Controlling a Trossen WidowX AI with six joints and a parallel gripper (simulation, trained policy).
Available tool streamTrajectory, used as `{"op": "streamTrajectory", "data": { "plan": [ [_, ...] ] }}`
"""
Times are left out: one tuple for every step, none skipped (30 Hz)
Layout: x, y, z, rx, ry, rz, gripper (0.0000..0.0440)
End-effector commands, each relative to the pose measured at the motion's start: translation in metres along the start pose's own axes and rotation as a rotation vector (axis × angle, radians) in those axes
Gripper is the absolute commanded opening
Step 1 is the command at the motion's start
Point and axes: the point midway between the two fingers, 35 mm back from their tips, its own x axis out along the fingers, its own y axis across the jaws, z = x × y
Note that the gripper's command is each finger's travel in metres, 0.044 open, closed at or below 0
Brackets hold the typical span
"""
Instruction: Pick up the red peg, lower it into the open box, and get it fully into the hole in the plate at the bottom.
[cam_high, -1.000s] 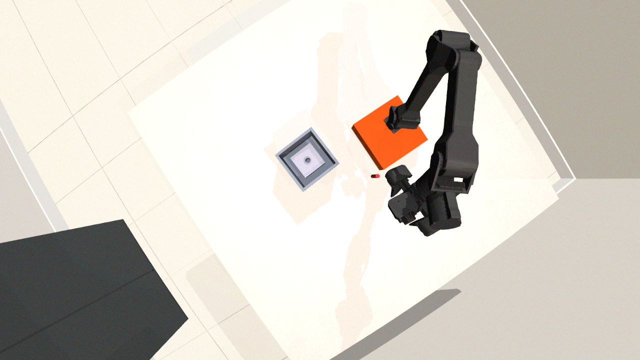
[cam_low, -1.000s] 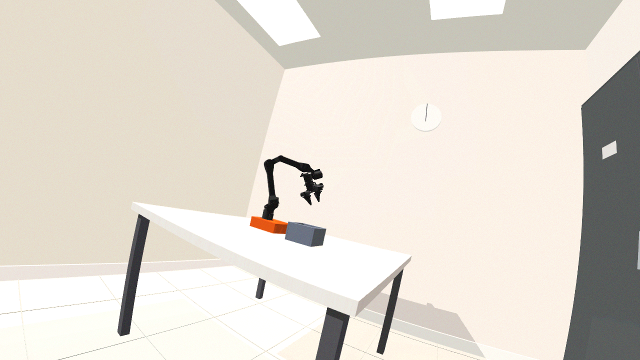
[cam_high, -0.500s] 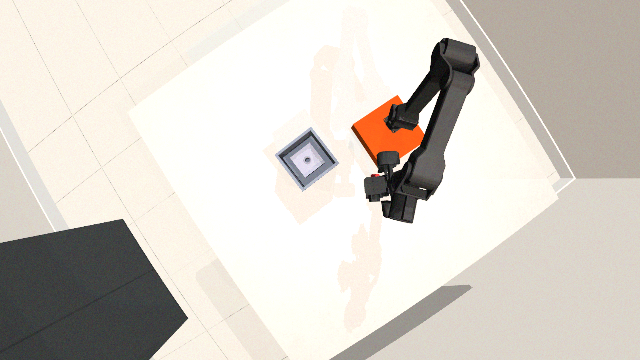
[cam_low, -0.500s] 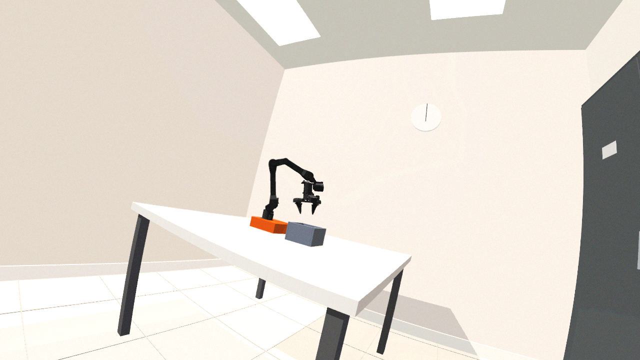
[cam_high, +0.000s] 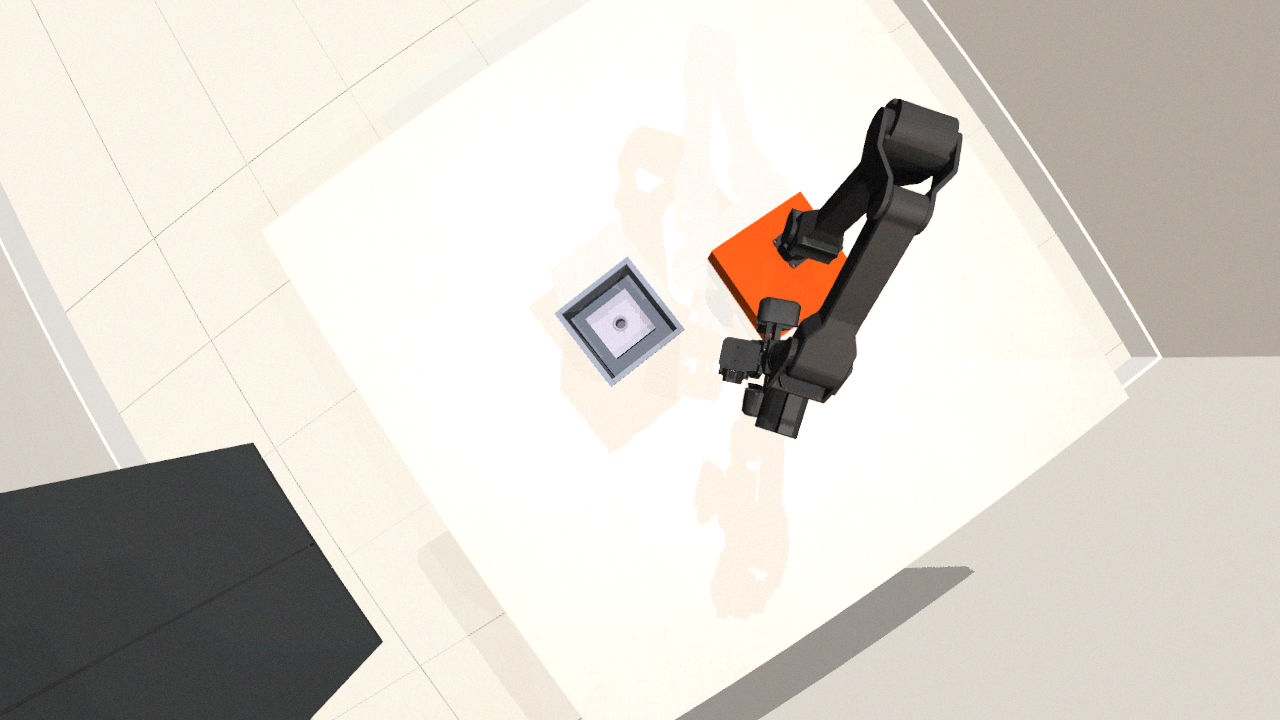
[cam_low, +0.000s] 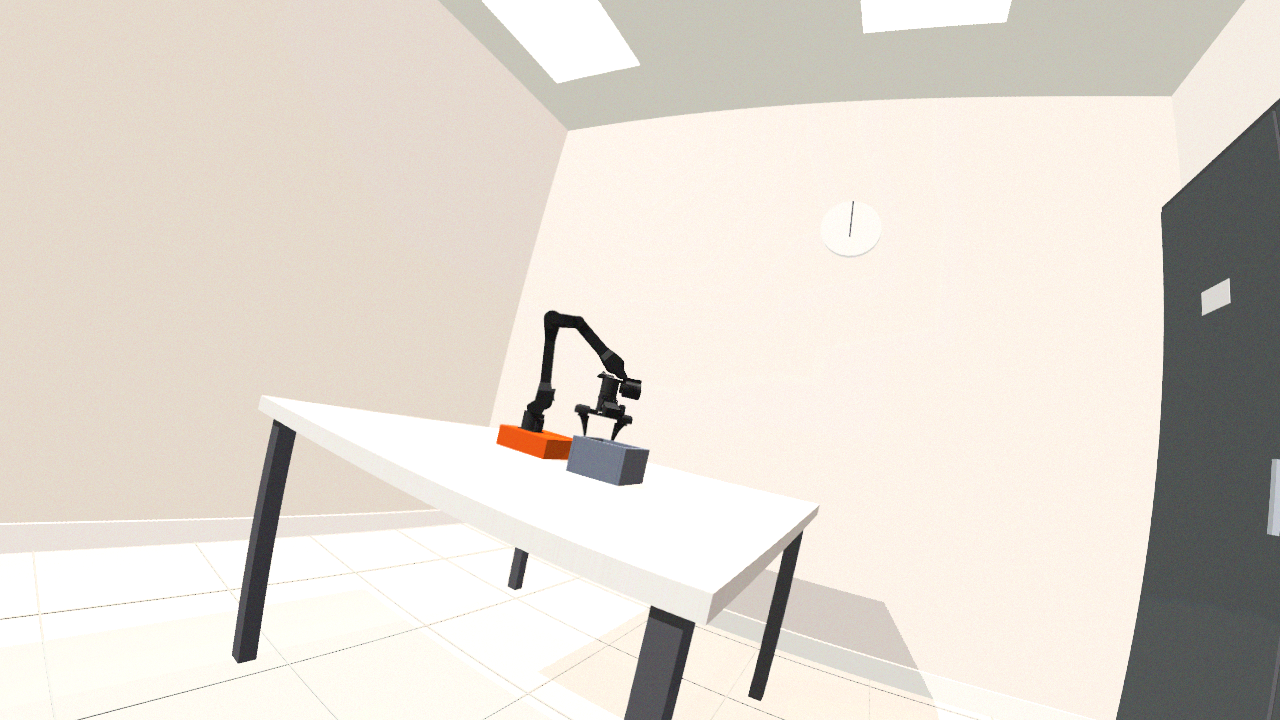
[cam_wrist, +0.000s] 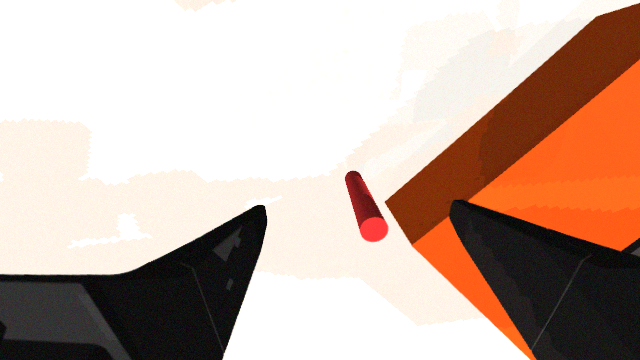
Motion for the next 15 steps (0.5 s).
{"op": "streamTrajectory", "data": {
  "plan": [
    [0.016,-0.002,0.000,0.036,-0.006,-0.003,0.0440],
    [0.020,-0.002,-0.001,0.046,-0.007,0.001,0.0440],
    [0.025,-0.001,-0.001,0.056,-0.008,0.005,0.0440],
    [0.029,-0.001,-0.002,0.065,-0.008,0.009,0.0440],
    [0.033,-0.001,-0.002,0.074,-0.009,0.013,0.0440],
    [0.036,-0.001,-0.003,0.083,-0.009,0.016,0.0440],
    [0.040,-0.002,-0.003,0.092,-0.009,0.019,0.0437],
    [0.043,-0.003,-0.005,0.097,-0.006,0.016,0.0425],
    [0.046,-0.004,-0.006,0.104,-0.004,0.012,0.0409],
    [0.048,-0.006,-0.007,0.109,0.000,0.007,0.0388],
    [0.051,-0.008,-0.008,0.115,0.003,0.000,0.0366],
    [0.053,-0.010,-0.009,0.120,0.007,-0.007,0.0342],
    [0.054,-0.012,-0.010,0.125,0.013,-0.014,0.0318],
    [0.055,-0.013,-0.011,0.129,0.019,-0.020,0.0293],
    [0.055,-0.014,-0.012,0.131,0.026,-0.025,0.0267]
  ]
}}
